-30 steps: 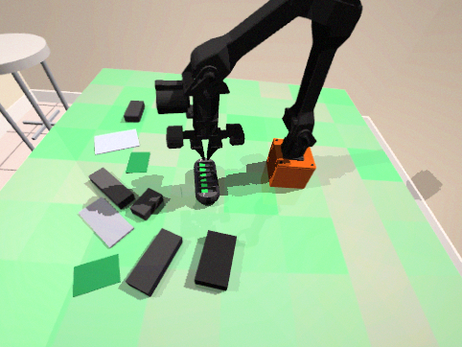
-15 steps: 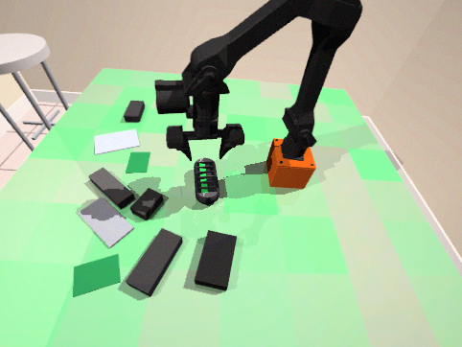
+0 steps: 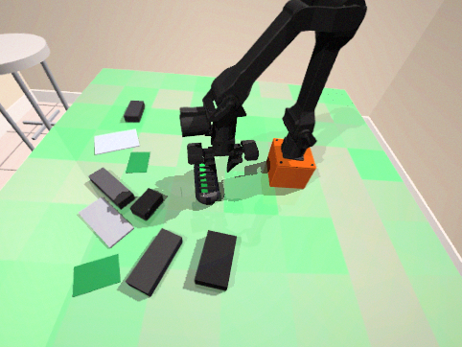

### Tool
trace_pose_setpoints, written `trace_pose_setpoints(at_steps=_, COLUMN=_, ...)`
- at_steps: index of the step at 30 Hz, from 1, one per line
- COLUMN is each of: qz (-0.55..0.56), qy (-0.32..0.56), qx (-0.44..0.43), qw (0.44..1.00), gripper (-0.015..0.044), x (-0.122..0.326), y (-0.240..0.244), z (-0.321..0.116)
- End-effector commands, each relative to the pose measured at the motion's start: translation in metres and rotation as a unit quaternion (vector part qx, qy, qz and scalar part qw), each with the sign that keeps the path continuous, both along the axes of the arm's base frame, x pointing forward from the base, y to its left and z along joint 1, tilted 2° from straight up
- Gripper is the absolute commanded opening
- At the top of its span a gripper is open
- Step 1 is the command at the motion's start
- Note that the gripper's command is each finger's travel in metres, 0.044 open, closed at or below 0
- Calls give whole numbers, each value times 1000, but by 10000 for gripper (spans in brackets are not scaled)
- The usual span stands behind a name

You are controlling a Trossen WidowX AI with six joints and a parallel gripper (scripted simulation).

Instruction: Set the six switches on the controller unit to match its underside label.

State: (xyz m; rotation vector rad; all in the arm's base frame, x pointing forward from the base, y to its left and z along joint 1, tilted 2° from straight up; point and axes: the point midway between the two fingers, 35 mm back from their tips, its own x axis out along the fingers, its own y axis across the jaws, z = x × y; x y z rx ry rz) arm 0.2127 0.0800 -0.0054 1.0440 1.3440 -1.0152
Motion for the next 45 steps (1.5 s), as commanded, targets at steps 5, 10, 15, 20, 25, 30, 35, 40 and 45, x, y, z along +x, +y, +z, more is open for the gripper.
trace_pose_setpoints(at_steps=5, qz=-4, qy=-8, qx=0, qw=1000, gripper=0, x=-2, y=0, z=-4)
trace_pose_setpoints(at_steps=10, qz=-4, qy=-8, qx=0, qw=1000, gripper=0, x=-2, y=0, z=-4)
trace_pose_setpoints(at_steps=15, qz=-4, qy=-8, qx=0, qw=1000, gripper=0, x=-2, y=0, z=-4)
trace_pose_setpoints(at_steps=20, qz=-1, qy=-6, qx=2, qw=1000, gripper=0, x=-2, y=0, z=-4)
trace_pose_setpoints(at_steps=25, qz=-1, qy=-6, qx=1, qw=1000, gripper=0, x=-2, y=0, z=-4)
trace_pose_setpoints(at_steps=30, qz=-1, qy=-5, qx=1, qw=1000, gripper=53, x=-1, y=0, z=7)
trace_pose_setpoints(at_steps=35, qz=-1, qy=-5, qx=1, qw=1000, gripper=184, x=-2, y=-2, z=47)
trace_pose_setpoints(at_steps=40, qz=-1, qy=-5, qx=1, qw=1000, gripper=315, x=-2, y=-1, z=46)
trace_pose_setpoints(at_steps=45, qz=-1, qy=-5, qx=1, qw=1000, gripper=184, x=-2, y=-1, z=46)
